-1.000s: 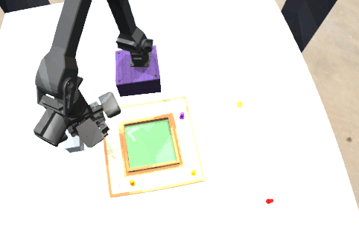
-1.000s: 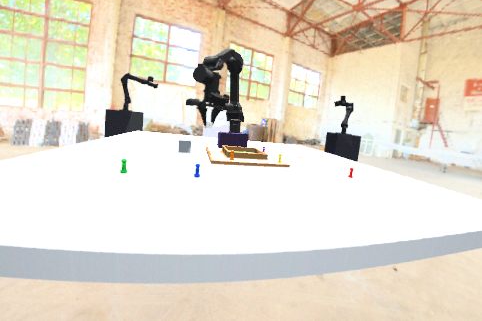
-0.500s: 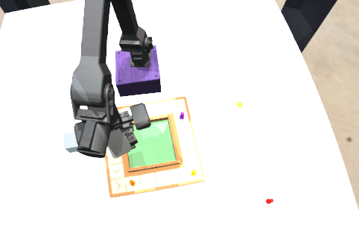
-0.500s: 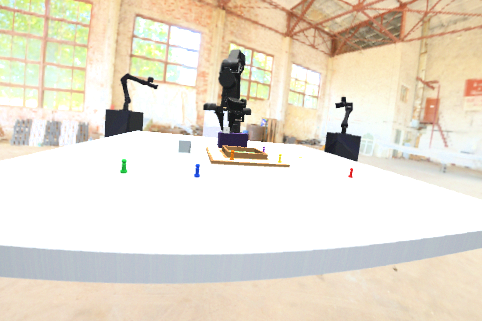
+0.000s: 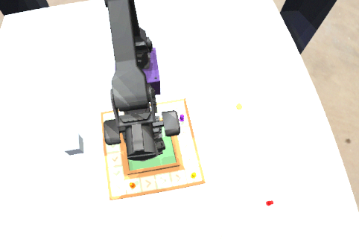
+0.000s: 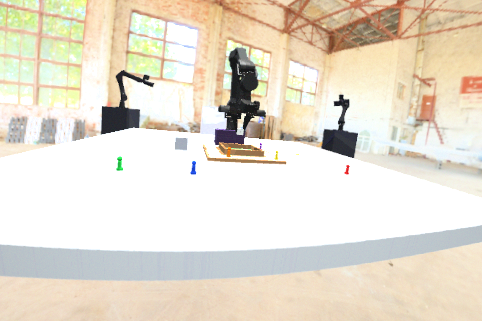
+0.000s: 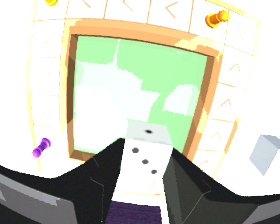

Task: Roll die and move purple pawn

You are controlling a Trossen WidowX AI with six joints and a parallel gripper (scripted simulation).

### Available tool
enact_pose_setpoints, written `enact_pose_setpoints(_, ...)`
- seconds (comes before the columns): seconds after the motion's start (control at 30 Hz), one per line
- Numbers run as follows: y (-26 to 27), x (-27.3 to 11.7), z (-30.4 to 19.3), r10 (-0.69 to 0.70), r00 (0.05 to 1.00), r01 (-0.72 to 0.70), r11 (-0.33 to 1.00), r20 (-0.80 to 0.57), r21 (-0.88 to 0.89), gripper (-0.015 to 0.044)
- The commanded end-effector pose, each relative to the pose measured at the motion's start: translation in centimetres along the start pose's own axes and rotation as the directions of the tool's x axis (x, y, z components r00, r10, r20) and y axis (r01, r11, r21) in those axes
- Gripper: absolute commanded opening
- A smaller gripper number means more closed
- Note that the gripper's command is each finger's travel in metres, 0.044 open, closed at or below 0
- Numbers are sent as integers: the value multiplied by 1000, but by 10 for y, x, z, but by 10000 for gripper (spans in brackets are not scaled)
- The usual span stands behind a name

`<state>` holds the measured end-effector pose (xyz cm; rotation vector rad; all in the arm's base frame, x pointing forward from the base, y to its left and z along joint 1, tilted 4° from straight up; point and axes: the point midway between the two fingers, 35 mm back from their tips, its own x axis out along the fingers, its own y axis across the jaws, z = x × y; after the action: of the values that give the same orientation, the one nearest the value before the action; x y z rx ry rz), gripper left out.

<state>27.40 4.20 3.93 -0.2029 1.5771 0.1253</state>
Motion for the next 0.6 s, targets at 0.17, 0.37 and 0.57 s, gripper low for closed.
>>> enact_pose_setpoints(0.17, 9, 7, 3, 4, 993, -7, 1000, 119, 30, 0)
enact_pose_setpoints(0.37, 8, 13, 8, 1, 948, -11, 1000, 317, 29, 0)
enact_pose_setpoints(0.57, 8, 18, 11, -7, 865, -8, 1000, 502, 28, 0)
